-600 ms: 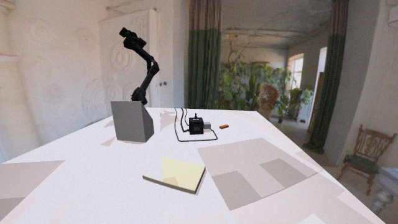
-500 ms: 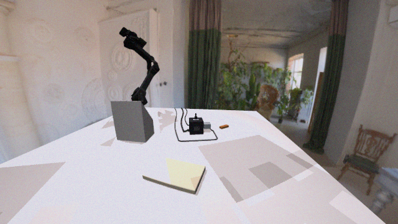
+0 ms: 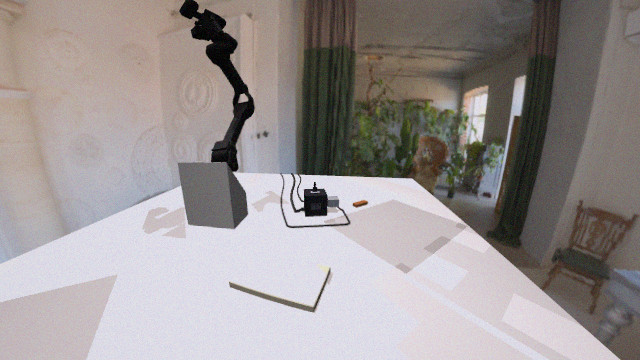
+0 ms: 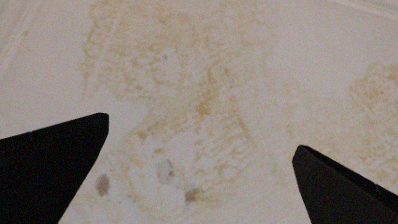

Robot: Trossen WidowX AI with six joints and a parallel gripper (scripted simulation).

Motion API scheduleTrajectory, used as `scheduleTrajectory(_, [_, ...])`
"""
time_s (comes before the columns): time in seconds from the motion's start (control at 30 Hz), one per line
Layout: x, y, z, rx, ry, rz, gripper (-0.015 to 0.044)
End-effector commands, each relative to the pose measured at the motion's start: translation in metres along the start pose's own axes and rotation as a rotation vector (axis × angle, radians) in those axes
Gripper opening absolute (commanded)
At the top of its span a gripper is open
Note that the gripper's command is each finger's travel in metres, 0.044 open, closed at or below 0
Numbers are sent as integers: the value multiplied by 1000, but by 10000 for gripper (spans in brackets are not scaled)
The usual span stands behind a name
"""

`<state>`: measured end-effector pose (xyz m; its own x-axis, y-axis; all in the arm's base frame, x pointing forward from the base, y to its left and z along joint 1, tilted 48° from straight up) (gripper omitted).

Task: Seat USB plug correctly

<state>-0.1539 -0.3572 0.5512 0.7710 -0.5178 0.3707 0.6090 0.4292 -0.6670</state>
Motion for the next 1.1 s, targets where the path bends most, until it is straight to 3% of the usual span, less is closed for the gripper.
scheduleTrajectory(0.0, [52, 27, -45, 186, 32, 167, 440])
scheduleTrajectory(0.33, [163, 148, -131, 595, 147, 644, 440])
scheduleTrajectory(0.6, [227, 304, -166, 950, 204, 1139, 440])
scheduleTrajectory(0.83, [235, 449, -155, 1237, 249, 1574, 440])
scheduleTrajectory(1.07, [198, 584, -109, 1543, 303, 2025, 440])
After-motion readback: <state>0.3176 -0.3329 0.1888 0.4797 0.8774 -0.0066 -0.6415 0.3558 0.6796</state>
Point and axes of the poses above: the point midway between the two fingers, 35 mm back from their tips, its own y axis back along the fingers, its own z axis across the jaws, x = y × z, the point moved 2 cm from there along y, back along the fingers, and after that the axes turned 8 degrees about -y, right-handed, at the moved point
